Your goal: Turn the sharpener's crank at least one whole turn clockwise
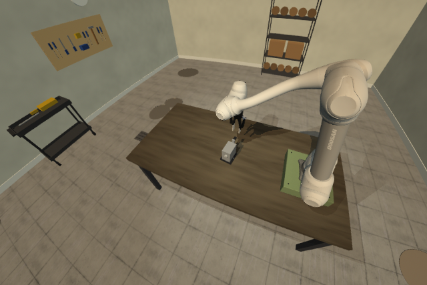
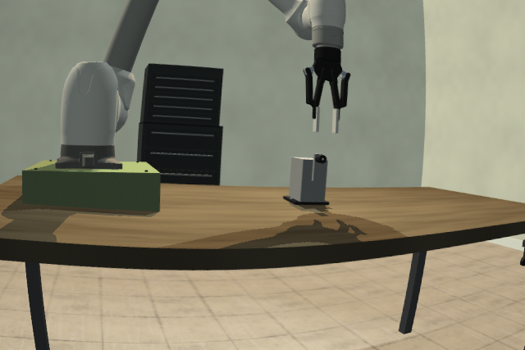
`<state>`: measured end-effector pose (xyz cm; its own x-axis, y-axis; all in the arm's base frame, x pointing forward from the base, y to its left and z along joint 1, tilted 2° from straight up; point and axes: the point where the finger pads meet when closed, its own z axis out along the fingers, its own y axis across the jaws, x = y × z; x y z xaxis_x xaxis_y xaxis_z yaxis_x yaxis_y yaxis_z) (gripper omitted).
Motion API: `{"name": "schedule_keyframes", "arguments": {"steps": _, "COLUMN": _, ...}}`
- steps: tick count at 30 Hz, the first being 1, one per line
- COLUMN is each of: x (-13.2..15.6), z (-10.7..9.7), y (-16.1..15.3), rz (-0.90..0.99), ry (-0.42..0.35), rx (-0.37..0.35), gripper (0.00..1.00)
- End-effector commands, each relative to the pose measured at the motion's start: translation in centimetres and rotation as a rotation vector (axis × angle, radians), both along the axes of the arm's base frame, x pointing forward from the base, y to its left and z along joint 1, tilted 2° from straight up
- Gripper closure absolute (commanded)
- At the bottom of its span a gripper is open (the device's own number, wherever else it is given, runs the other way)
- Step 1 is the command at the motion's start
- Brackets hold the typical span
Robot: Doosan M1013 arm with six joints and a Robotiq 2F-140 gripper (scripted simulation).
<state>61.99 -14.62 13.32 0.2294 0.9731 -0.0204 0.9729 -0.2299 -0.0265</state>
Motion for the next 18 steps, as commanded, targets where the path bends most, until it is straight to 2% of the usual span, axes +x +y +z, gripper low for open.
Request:
{"name": "schedule_keyframes", "arguments": {"steps": 1, "x": 0.00, "z": 0.00, "y": 0.00, "rz": 0.000, "ry": 0.000, "rx": 0.000, "gripper": 0.68}}
{"name": "schedule_keyframes", "arguments": {"steps": 18, "x": -0.01, "z": -0.41, "y": 0.05, "rz": 0.009, "ry": 0.002, "rx": 0.017, "gripper": 0.68}}
